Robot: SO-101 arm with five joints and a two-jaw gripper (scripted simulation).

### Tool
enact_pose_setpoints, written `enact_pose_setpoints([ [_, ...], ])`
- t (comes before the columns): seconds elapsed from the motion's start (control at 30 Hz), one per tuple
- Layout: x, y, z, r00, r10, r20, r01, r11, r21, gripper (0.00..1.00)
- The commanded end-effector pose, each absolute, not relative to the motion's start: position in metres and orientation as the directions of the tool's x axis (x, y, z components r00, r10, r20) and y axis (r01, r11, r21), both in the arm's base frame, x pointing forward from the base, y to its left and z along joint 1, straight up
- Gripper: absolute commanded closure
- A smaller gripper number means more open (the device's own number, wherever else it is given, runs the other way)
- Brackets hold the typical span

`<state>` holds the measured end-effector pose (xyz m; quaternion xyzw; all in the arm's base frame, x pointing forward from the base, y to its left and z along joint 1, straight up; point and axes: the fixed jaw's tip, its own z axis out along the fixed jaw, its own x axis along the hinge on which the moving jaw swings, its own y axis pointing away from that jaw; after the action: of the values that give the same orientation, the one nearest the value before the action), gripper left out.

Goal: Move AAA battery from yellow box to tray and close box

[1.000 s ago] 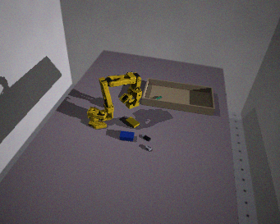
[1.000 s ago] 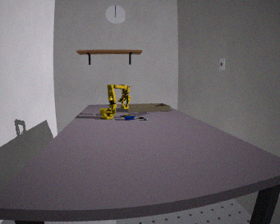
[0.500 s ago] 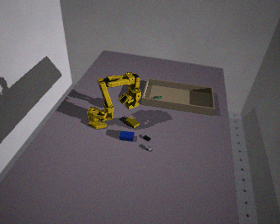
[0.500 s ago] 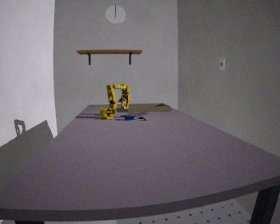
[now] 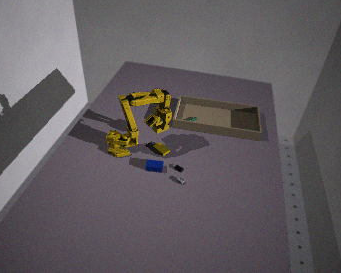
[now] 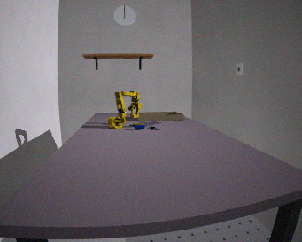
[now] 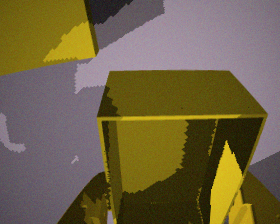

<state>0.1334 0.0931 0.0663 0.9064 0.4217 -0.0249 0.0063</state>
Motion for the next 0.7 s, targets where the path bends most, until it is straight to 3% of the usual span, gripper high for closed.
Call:
enact_pose_setpoints([
  [0.0,0.1376,0.0941,0.0719,0.643,0.766,0.0,0.766,-0.643,0.0,0.8],
  [0.67,0.1389,0.0923,0.0717,0.643,0.766,0.0,0.766,-0.643,0.0,0.8],
])
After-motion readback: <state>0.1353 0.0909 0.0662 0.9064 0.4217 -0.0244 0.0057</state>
